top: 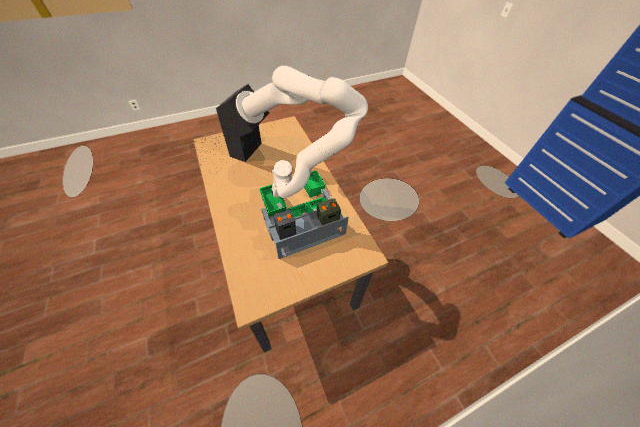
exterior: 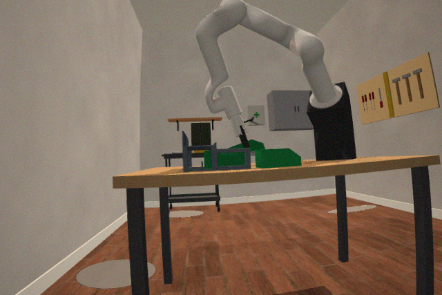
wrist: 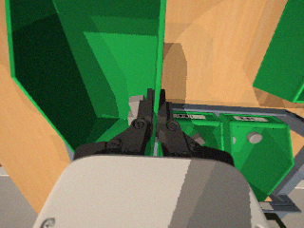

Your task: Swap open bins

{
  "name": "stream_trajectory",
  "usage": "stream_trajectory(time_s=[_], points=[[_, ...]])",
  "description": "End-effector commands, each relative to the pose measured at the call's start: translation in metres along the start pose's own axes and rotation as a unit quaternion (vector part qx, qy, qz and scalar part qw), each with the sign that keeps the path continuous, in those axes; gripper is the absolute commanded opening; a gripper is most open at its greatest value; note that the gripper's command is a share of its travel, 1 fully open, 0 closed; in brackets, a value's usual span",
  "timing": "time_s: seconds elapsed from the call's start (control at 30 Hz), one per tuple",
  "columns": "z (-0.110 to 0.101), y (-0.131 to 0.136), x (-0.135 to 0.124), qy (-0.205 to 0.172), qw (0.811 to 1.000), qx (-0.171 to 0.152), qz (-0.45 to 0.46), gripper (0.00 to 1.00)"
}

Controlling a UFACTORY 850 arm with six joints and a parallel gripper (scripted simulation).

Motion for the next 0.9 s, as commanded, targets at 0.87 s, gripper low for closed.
stream_trajectory(time_s=[0.87], points=[[-0.009, -0.002, -0.029, 0.000, 1.000, 0.000, 0.000, 0.00]])
Point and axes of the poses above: the point where the finger pads meet when closed, its own z axis out along the fingers, its own y axis across the jaws, x = y × z, the point moved 5 cm from there along -z, back along the fingers, and after that the axes turned 4 degrees about -z, right-handed, at the moved point
